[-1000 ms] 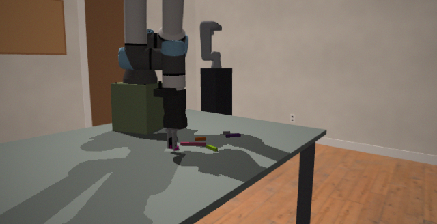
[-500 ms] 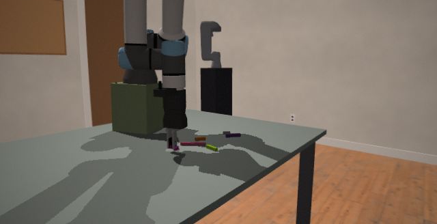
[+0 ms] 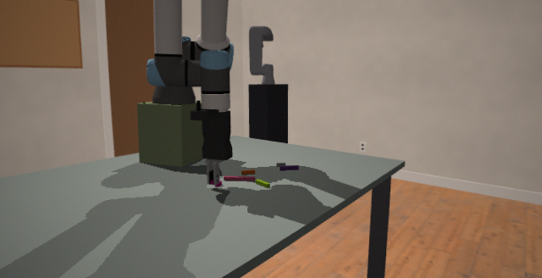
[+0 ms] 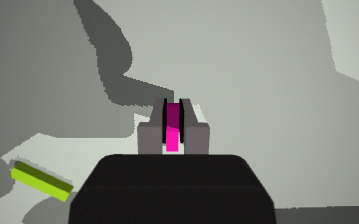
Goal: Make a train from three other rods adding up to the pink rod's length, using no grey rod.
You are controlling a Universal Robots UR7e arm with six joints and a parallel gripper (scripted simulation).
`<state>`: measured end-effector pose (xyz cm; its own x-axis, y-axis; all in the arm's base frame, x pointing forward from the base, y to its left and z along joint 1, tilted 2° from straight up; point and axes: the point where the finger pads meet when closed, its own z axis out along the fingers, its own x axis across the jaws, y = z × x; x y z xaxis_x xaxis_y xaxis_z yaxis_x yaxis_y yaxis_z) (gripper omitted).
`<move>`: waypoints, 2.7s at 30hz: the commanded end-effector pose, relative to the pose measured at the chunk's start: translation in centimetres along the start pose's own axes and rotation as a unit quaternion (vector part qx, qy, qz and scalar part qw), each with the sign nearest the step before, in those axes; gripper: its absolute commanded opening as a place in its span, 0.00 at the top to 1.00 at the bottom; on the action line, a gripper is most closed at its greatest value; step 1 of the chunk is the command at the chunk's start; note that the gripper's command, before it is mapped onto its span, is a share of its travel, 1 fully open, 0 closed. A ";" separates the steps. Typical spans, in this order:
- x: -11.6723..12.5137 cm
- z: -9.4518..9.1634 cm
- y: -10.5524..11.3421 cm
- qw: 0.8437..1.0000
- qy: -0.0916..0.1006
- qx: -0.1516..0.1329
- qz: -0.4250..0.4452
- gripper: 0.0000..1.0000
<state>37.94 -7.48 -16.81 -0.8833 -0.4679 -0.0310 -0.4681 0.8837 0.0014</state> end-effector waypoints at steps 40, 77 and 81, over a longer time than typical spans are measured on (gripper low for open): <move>0.0 1.2 0.0 1.000 0.000 0.000 0.000 0.76; 0.0 1.2 0.0 1.000 0.000 0.000 0.000 0.46; 0.0 1.2 0.0 1.000 0.000 0.000 0.000 0.46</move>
<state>37.97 -7.46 -18.01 -0.8833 -0.4679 -0.0310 -0.4681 0.8837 0.0015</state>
